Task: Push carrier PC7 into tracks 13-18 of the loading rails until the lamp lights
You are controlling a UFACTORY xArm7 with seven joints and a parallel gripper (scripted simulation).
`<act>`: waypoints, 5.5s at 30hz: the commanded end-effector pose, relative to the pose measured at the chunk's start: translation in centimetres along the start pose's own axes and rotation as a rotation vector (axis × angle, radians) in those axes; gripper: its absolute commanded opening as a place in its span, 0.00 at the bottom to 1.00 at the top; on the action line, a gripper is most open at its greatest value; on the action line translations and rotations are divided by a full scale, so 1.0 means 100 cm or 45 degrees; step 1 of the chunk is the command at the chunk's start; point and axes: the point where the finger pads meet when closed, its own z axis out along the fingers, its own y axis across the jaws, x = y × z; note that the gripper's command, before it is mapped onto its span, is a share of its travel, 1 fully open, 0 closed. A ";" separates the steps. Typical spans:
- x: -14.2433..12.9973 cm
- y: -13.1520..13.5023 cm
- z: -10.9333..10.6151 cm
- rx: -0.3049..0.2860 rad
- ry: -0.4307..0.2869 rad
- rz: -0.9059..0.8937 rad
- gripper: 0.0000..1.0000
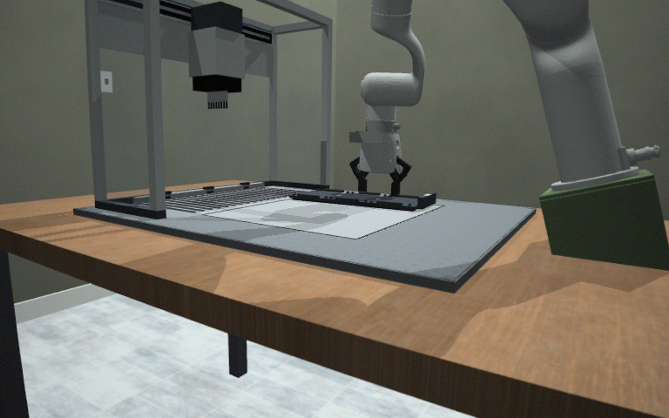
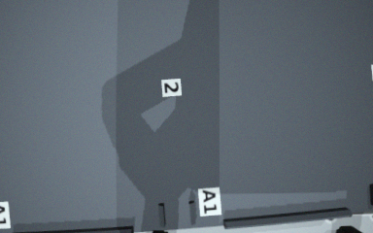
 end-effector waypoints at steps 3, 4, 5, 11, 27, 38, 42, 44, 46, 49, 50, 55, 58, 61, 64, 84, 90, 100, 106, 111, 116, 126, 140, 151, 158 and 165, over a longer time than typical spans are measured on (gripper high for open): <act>0.003 0.001 -0.001 -0.005 -0.002 0.000 1.00; 0.003 0.001 -0.001 -0.005 -0.002 0.000 1.00; 0.004 0.001 -0.001 -0.005 -0.002 0.000 1.00; 0.006 0.001 -0.001 -0.005 -0.002 0.000 1.00; 0.013 0.001 -0.001 -0.005 -0.001 0.000 1.00; 0.013 0.001 -0.001 -0.005 -0.001 0.000 1.00; 0.013 0.001 -0.001 -0.005 -0.001 0.000 1.00; 0.013 0.001 -0.001 -0.005 -0.001 0.000 1.00; 0.013 0.001 -0.001 -0.005 -0.001 0.000 1.00; 0.011 0.001 -0.001 -0.005 -0.002 0.000 1.00; 0.011 0.001 -0.001 -0.005 -0.002 0.000 1.00; 0.007 0.001 -0.001 -0.005 -0.002 0.000 1.00; 0.005 0.001 -0.001 -0.005 -0.002 0.000 1.00; 0.003 0.001 -0.001 -0.005 -0.002 0.000 1.00; 0.003 0.001 -0.001 -0.005 -0.002 0.000 1.00; -0.009 0.001 -0.001 -0.005 -0.002 0.000 1.00; -0.013 0.001 -0.001 -0.005 -0.002 0.000 1.00; -0.019 0.001 -0.001 -0.005 -0.002 0.000 1.00; -0.023 0.001 -0.001 -0.005 -0.002 0.000 1.00; -0.026 0.001 -0.001 -0.005 -0.002 0.000 1.00; -0.028 0.001 -0.001 -0.005 -0.002 0.000 1.00; -0.035 0.001 -0.002 -0.005 -0.002 0.000 1.00; -0.043 0.001 -0.002 -0.005 -0.002 0.000 1.00; -0.049 0.001 -0.002 -0.005 -0.002 0.000 1.00; -0.054 0.001 -0.002 -0.005 -0.002 0.000 1.00; -0.057 0.001 -0.002 -0.005 -0.002 0.000 1.00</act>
